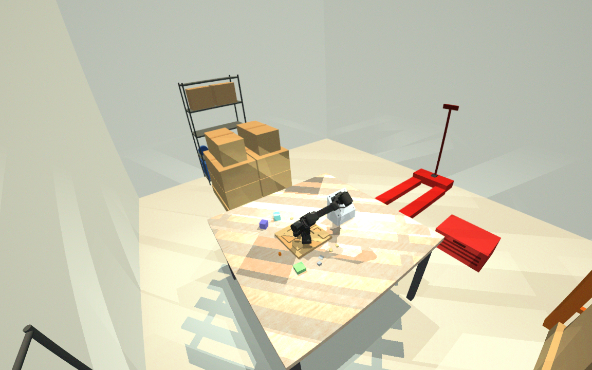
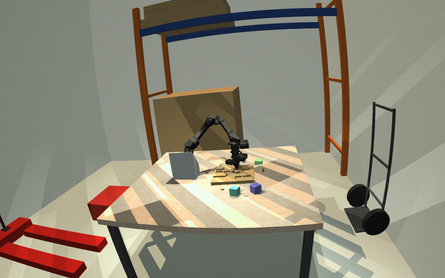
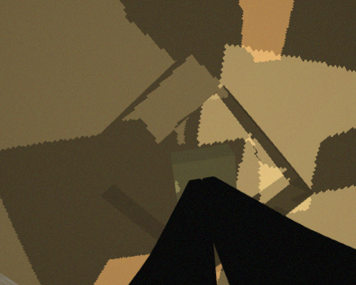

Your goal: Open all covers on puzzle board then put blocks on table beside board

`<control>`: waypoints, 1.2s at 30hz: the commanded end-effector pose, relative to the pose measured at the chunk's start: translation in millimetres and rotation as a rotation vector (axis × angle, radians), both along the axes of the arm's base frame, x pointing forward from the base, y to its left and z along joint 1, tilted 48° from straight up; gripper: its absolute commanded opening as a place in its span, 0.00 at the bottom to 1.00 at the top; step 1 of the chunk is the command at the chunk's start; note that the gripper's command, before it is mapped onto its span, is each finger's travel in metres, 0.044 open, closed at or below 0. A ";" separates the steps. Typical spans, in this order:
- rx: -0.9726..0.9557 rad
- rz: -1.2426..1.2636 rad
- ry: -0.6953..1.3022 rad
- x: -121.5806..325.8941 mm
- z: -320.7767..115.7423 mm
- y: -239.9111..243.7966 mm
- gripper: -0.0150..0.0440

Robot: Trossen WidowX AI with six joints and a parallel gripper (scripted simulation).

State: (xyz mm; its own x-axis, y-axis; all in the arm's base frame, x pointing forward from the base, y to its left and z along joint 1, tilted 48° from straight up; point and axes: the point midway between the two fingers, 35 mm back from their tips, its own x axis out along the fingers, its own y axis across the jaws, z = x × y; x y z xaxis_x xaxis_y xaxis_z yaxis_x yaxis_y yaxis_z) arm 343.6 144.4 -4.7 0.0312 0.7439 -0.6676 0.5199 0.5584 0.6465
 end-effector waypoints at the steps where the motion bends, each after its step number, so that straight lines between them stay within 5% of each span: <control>1: -0.001 0.002 0.006 -2.1 -1.2 1.0 0.25; 30: -0.001 0.001 0.003 -0.1 2.9 -4.2 0.25; 36: -0.011 0.230 -0.251 -0.3 3.9 -5.8 0.25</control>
